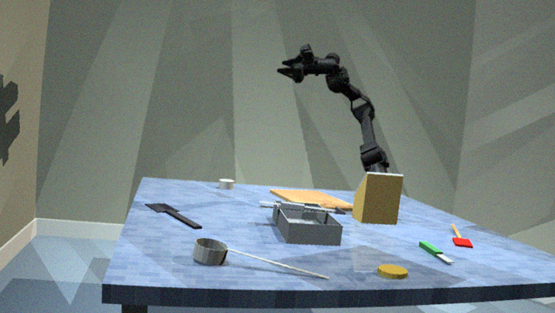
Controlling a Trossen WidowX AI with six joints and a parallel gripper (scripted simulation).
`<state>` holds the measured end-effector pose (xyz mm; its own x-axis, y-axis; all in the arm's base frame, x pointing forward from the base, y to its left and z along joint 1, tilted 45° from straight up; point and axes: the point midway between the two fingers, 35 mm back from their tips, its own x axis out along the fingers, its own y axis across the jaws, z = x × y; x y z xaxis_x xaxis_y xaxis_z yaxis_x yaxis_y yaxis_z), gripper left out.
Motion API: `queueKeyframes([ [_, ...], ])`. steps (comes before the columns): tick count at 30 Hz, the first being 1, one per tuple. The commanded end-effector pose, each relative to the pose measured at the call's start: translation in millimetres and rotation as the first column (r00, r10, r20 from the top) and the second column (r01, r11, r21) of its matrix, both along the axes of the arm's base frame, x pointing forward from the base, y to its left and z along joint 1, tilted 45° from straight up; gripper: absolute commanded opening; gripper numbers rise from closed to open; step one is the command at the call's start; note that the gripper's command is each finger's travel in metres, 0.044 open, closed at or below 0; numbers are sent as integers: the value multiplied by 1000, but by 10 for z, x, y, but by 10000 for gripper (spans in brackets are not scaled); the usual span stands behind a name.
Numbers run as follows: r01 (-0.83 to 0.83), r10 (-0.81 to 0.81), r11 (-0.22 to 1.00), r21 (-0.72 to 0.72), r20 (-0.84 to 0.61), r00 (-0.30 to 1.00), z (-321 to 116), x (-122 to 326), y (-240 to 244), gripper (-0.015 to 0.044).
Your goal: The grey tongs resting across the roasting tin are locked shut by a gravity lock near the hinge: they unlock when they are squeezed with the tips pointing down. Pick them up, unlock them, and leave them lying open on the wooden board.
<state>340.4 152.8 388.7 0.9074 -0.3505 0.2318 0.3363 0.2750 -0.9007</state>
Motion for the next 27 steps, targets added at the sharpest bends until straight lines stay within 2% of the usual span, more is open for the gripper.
queueKeyframes([
  [1,-1,1,1000,-14,-8,1000,-17,15,10,374],
  [5,-18,2,986,-167,-96,995,-220,179,108,269],
  [6,-27,-2,975,-222,-131,991,-309,244,136,260],
  [12,-205,-69,782,-588,-409,910,-1116,666,314,260],
  [16,-403,-149,579,-708,-578,802,-1767,844,334,260],
  [21,-673,-267,310,-672,-741,617,-2626,892,238,260],
  [27,-923,-411,32,-383,-847,337,-3613,665,-30,260],
])
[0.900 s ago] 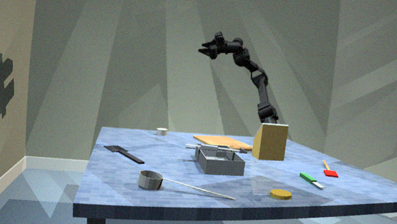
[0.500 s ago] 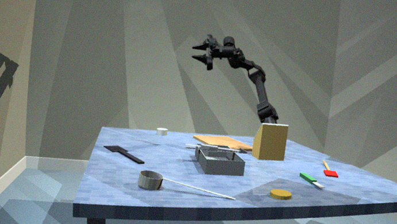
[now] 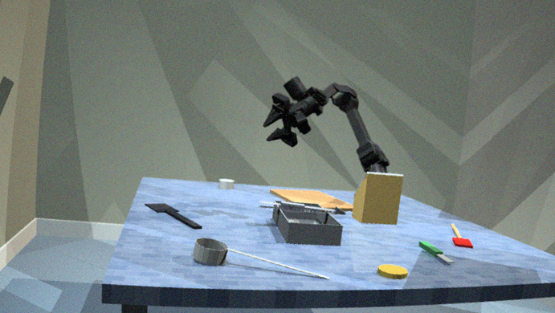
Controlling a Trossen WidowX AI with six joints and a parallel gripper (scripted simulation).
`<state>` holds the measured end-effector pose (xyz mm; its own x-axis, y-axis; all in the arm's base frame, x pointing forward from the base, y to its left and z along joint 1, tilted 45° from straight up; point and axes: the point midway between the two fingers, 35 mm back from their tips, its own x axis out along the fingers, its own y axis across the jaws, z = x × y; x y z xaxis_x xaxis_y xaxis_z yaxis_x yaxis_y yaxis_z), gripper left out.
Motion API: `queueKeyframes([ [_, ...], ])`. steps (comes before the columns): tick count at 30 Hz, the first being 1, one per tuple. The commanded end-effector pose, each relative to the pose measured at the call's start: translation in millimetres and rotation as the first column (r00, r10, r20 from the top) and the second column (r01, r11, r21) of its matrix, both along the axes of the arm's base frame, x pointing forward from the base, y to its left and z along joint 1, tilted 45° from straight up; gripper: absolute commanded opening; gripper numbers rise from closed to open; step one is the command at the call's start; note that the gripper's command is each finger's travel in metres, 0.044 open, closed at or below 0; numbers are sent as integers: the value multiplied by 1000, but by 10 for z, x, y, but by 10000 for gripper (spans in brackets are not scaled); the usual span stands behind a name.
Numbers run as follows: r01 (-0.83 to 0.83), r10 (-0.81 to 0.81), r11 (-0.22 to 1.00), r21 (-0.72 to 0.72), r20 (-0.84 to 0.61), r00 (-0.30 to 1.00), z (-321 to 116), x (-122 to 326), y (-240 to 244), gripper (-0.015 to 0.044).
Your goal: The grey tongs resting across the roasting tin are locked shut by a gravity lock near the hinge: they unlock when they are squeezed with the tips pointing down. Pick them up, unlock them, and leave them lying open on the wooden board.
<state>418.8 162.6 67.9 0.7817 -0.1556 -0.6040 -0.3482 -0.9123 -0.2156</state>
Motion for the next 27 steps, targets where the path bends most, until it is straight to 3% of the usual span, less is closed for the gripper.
queueKeyframes([
  [1,-115,80,986,-124,-257,963,-553,-188,-182,260],
  [6,-298,140,939,-170,-602,786,-1196,-642,-477,260],
  [11,-448,180,891,-75,-848,498,-1608,-1202,-739,260],
  [13,-465,185,884,-51,-875,447,-1653,-1295,-777,260],
  [27,-465,185,884,-51,-875,447,-1690,-1302,-788,260],
])
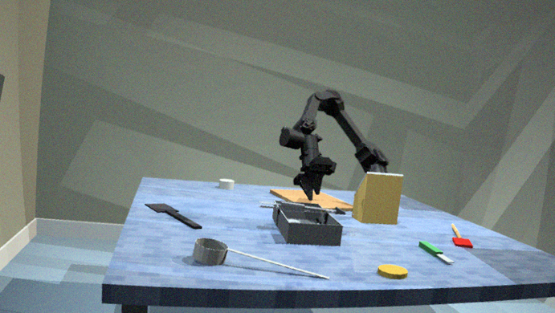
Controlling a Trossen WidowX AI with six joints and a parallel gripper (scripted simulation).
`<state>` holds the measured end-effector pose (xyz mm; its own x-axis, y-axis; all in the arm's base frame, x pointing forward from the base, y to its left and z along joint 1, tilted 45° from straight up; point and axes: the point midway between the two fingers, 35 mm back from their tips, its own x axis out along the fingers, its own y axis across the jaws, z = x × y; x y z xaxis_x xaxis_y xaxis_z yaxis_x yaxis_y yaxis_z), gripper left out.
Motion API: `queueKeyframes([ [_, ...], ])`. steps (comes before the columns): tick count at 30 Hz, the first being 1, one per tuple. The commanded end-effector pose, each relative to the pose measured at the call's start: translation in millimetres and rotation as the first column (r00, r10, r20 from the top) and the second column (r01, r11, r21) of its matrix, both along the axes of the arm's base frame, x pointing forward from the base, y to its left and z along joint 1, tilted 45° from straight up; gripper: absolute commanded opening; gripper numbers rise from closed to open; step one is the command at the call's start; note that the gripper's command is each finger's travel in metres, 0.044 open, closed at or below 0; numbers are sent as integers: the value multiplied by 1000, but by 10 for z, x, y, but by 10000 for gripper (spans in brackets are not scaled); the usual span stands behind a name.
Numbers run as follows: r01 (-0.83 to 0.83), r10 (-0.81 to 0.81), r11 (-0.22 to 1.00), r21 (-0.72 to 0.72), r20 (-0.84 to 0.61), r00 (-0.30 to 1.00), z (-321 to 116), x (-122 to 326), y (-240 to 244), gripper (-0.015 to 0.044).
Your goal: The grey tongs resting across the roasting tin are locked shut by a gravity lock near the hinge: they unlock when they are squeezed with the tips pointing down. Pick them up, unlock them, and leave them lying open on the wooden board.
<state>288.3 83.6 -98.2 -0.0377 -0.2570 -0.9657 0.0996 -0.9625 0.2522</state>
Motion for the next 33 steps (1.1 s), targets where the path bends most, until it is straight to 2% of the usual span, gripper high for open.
queueKeyframes([
  [1,-4,4,1000,5,-3,1000,-44,4,-1,260],
  [33,-4,4,1000,4,-3,1000,-553,-3,-135,260],
])
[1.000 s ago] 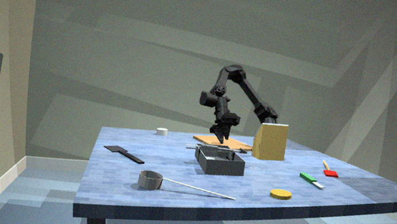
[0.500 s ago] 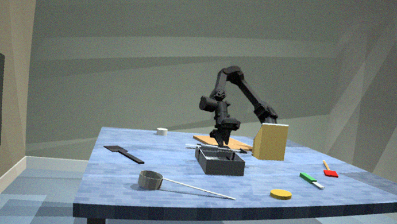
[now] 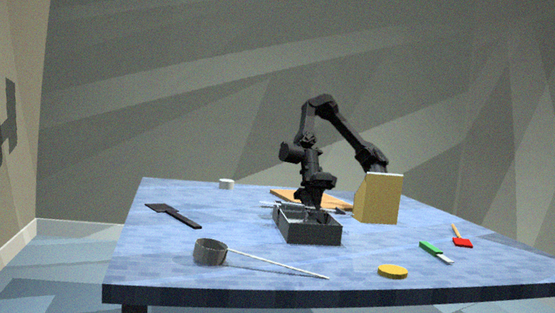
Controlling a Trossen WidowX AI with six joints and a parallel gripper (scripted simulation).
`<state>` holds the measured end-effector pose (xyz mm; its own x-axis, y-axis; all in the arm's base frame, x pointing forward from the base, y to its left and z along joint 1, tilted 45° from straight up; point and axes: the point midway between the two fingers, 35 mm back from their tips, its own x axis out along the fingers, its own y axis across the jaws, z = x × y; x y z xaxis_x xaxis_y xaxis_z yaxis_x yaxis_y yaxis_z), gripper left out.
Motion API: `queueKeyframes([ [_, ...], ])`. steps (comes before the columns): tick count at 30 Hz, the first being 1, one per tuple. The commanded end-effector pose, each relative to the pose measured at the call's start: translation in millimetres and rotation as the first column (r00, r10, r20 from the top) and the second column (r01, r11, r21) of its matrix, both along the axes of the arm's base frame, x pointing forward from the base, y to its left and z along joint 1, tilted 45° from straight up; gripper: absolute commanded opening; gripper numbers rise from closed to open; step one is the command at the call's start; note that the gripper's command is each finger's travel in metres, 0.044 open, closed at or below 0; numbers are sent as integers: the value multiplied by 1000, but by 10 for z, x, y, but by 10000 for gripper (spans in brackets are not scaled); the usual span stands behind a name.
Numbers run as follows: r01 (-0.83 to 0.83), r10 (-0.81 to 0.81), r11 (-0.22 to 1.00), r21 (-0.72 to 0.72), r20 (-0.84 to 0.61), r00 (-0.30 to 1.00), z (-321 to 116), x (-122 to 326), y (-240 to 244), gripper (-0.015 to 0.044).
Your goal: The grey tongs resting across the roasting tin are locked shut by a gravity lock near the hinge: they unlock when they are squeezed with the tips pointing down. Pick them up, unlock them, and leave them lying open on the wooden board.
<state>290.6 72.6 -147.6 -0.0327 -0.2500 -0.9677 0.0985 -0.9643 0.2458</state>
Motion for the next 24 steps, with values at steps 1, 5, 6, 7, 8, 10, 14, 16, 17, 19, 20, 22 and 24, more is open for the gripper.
queueKeyframes([
  [1,-4,4,1000,-3,-8,1000,-74,-29,-30,260],
  [5,-4,4,1000,-3,-8,1000,-136,-36,-49,260],
  [6,-4,4,1000,-3,-8,1000,-152,-38,-54,260],
  [7,-4,4,1000,-3,-8,1000,-167,-40,-58,260],
  [8,-4,4,1000,-3,-8,1000,-183,-43,-63,260],
  [10,-4,4,1000,-4,-8,1000,-214,-47,-73,260],
  [14,-4,4,1000,-4,-8,1000,-265,-56,-89,260],
  [16,-4,4,1000,-4,-8,1000,-267,-56,-90,260],
  [17,1,-1,1000,1,-3,1000,-238,-35,-71,234],
  [19,1,-1,1000,1,-3,1000,-238,-35,-71,181],
  [20,1,-1,1000,1,-3,1000,-238,-35,-71,155],
  [22,1,-1,1000,1,-3,1000,-238,-35,-71,142],
  [24,1,-1,1000,1,-3,1000,-238,-35,-71,128],
])
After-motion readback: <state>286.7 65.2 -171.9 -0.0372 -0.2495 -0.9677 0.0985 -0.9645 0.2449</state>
